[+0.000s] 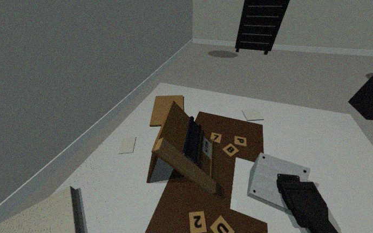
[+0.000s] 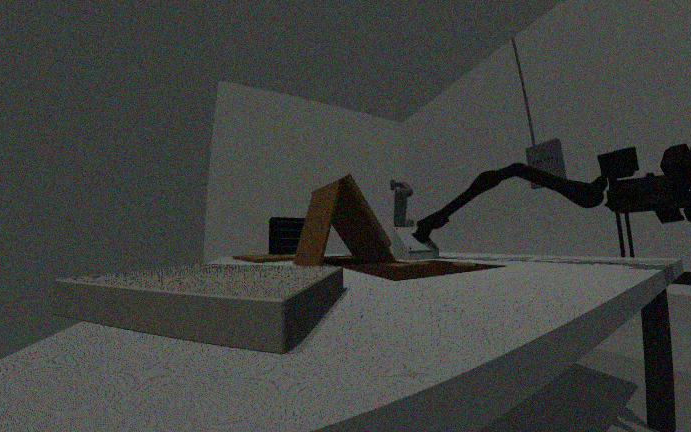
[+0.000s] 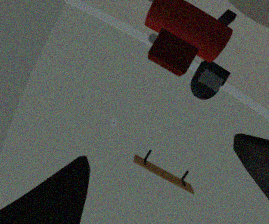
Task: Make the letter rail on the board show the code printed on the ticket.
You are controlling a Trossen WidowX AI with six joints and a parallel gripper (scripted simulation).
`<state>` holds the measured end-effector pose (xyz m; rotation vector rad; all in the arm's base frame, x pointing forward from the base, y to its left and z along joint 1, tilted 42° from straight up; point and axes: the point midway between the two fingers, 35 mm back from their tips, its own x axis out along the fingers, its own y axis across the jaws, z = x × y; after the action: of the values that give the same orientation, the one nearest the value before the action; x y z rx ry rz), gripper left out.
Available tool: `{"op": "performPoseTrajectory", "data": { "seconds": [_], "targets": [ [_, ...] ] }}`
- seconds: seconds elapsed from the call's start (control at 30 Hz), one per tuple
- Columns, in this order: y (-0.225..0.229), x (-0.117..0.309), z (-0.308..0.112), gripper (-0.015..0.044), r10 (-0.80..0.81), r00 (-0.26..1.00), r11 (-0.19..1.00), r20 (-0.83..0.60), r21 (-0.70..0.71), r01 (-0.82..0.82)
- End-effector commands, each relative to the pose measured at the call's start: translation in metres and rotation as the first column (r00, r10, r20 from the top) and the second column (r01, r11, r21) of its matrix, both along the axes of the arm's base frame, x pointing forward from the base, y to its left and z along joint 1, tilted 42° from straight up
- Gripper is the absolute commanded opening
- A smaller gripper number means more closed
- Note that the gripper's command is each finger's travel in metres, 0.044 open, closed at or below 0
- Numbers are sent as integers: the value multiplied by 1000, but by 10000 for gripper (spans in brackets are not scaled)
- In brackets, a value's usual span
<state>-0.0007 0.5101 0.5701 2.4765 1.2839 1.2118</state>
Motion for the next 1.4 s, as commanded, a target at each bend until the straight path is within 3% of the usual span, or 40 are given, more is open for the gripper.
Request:
{"op": "performPoseTrajectory", "data": {
  "seconds": [0.0,0.33,0.67,1.0,1.37],
  "targets": [
    [-2,42,-3,440,-117,988,990,96,-61,124],
    [-18,150,-20,440,-360,872,880,331,-189,436],
    [-59,254,-41,440,-483,674,658,560,-276,701],
    [-123,349,-67,440,-462,465,361,755,-318,876],
    [-203,421,-94,440,-338,319,65,886,-316,947]
  ]
}}
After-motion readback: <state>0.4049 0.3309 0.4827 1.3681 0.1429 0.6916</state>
